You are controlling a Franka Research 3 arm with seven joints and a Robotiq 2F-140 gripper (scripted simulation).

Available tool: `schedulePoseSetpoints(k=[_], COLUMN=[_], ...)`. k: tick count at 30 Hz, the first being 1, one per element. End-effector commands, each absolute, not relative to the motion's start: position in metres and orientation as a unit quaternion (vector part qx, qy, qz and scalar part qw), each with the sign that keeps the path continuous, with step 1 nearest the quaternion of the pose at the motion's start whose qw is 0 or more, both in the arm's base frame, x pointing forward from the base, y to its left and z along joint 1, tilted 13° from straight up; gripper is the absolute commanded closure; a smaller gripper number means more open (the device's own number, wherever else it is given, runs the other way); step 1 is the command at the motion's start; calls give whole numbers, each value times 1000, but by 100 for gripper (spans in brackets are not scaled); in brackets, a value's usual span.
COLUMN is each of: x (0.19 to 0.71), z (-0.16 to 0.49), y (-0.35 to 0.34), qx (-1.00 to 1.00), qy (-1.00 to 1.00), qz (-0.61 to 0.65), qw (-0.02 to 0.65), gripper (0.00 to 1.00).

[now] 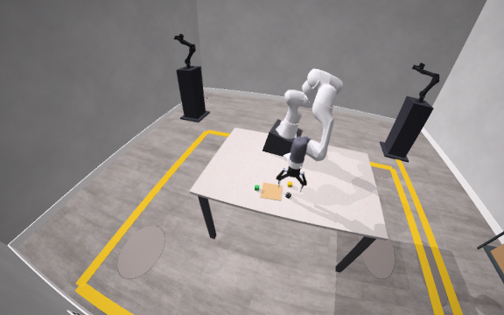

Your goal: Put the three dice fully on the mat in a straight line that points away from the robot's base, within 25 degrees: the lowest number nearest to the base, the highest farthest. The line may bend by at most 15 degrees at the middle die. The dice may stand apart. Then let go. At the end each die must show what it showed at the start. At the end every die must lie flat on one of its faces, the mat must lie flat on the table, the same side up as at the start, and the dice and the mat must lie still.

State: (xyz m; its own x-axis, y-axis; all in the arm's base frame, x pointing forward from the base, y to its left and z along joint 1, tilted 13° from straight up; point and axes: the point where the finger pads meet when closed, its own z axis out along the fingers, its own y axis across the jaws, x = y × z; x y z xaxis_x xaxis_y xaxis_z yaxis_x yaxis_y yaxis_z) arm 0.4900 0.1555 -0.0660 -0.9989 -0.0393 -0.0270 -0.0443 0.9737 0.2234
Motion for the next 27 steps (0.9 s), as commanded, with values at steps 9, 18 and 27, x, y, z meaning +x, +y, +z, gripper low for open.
schedulePoseSetpoints(k=[9,18,27], x=[490,490,489], z=[-67,-67,-50], y=[156,156,152], qx=[-18,-18,-18], qy=[993,993,993], qz=[113,113,113], qw=[9,9,9], gripper=[0,0,0])
